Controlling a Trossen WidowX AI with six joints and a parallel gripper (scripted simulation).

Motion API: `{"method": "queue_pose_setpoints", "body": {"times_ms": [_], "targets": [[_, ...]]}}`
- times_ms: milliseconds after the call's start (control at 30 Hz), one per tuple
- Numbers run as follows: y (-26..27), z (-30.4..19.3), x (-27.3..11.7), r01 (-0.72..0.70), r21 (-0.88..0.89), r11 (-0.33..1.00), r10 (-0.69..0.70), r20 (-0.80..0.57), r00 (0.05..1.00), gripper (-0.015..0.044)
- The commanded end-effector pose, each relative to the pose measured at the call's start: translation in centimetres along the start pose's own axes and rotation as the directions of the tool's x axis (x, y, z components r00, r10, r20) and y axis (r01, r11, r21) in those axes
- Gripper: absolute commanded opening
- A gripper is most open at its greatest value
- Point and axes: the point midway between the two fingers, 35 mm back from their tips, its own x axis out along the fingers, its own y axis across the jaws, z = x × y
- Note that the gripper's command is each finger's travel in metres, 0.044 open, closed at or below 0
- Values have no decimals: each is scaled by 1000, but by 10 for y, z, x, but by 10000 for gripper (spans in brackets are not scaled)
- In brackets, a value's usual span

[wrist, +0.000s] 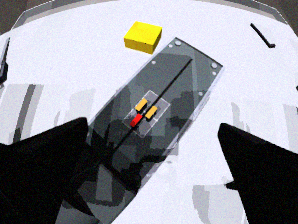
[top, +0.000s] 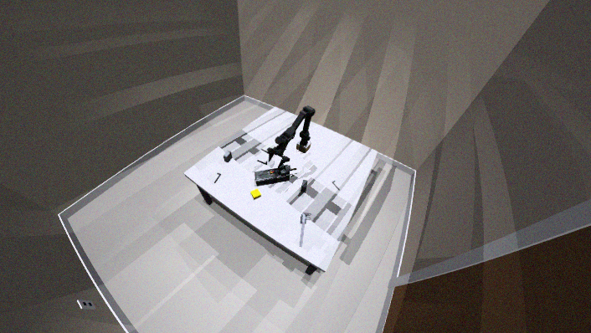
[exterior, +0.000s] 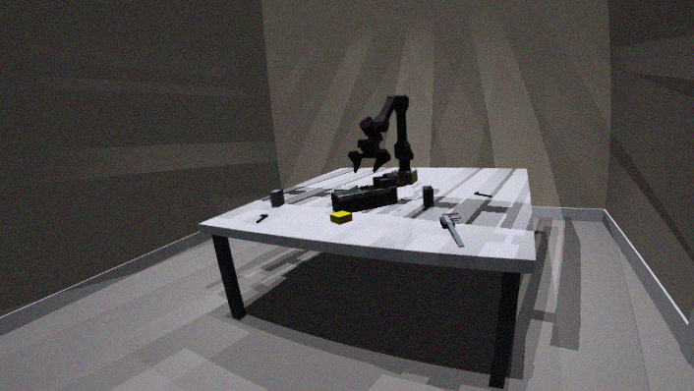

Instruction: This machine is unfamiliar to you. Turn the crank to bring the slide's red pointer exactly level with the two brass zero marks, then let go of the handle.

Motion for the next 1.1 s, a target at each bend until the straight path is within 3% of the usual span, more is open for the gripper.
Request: {"method": "queue_pose_setpoints", "body": {"times_ms": [0, 333, 633, 1067], "targets": [[1, 4, -3, -3, -4, 1000, 3, 2, 1000, 440], [4, 38, -40, 1, 3, 1000, -1, -2, 1000, 440], [46, 13, -44, 88, 144, 986, -74, -102, 992, 440], [89, -23, -71, 328, 312, 892, -287, -171, 942, 440]]}}
